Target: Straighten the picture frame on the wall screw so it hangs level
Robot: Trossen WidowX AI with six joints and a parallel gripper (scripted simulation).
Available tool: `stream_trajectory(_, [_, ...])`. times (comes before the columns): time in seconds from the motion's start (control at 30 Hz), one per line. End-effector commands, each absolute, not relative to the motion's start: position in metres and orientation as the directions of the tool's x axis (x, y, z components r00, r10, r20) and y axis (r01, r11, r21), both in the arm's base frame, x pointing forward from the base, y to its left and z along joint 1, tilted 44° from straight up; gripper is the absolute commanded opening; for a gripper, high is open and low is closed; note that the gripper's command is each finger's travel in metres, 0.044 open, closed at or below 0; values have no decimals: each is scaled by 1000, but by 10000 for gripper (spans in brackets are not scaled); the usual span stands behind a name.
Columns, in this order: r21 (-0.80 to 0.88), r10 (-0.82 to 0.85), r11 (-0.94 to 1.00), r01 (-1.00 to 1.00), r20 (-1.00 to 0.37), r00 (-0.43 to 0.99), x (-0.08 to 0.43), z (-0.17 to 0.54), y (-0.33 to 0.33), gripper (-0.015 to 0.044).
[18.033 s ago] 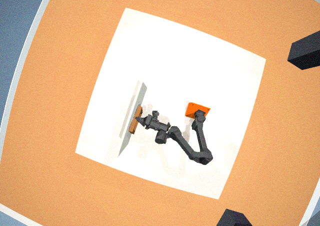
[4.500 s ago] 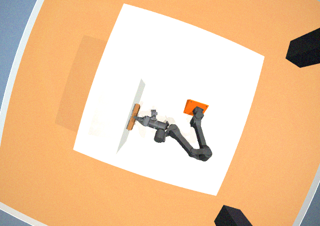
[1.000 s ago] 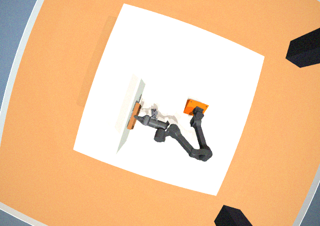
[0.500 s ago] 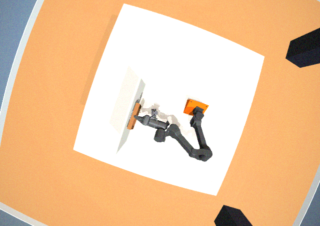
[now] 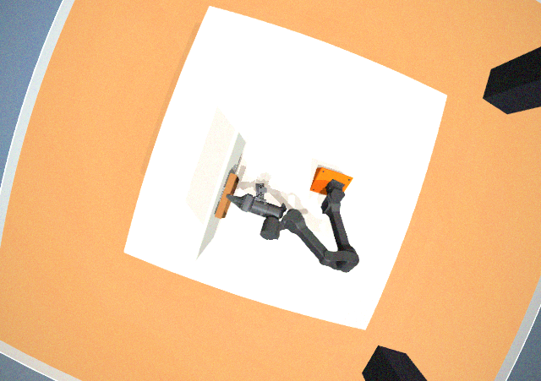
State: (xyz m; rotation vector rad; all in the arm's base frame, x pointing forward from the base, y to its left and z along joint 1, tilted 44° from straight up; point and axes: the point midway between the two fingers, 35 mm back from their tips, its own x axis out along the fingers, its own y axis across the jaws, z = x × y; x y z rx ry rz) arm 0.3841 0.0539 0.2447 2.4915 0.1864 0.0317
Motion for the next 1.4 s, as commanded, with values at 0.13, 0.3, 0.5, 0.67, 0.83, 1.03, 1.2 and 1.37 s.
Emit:
stream_trajectory(0.13, [603,130,-790,106,-4,992,384,252,52,0])
stream_trajectory(0.3, [603,130,-790,106,-4,992,384,252,53,0])
stream_trajectory(0.5, [603,130,-790,106,-4,992,385,253,52,0])
stream_trajectory(0.67, [603,130,-790,106,-4,992,384,253,52,0])
stream_trajectory(0.83, [603,130,-791,106,-4,992,384,254,54,0])
stream_trajectory(1.03, [603,130,-791,106,-4,992,384,257,55,0])
stream_trajectory(1.2, [603,130,-791,106,-4,992,384,257,55,0])
stream_trajectory(1.37, [603,130,-791,106,-4,992,384,257,56,0])
